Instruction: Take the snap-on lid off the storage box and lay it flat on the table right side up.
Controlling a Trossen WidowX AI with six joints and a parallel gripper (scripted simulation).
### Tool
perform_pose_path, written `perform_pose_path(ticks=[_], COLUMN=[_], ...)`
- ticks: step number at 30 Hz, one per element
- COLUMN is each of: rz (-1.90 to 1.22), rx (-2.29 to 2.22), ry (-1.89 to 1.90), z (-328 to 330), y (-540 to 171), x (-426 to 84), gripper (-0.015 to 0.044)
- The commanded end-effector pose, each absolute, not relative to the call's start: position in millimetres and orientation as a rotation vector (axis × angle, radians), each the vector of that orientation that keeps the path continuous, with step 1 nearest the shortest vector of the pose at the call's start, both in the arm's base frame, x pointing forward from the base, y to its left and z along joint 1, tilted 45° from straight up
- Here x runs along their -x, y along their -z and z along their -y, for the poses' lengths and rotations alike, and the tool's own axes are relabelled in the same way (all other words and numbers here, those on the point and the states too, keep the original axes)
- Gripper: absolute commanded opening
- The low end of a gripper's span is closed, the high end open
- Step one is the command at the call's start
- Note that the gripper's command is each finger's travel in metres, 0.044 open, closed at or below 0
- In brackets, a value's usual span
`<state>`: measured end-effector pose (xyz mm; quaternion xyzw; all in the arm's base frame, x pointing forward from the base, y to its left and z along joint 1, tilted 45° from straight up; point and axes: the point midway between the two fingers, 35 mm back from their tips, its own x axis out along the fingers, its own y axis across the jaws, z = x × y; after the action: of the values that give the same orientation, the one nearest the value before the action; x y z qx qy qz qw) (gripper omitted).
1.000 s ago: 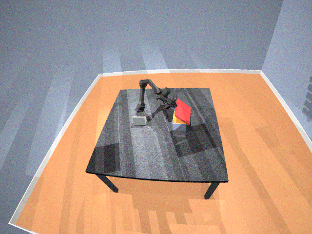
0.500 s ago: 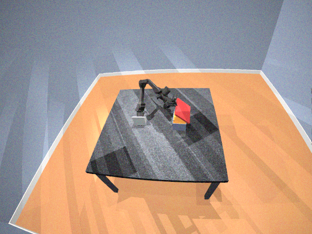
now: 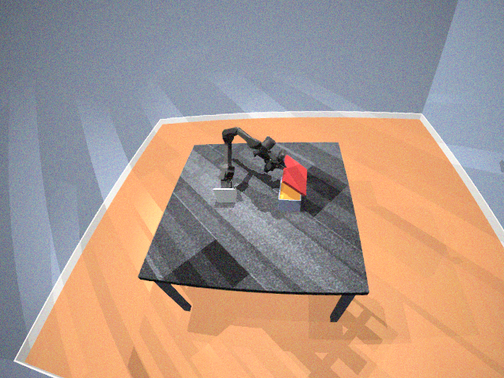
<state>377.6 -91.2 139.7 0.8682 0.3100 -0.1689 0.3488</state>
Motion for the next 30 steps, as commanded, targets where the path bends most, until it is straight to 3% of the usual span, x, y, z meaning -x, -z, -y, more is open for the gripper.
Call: perform_pose_path(ticks=[1,30], rz=[-0.784,-0.785], rx=[-2.249,-2.251], ry=[0.437,0.437], z=[89,47], y=[-148,-189], x=[-377,-375], gripper=[0.0,0.0])
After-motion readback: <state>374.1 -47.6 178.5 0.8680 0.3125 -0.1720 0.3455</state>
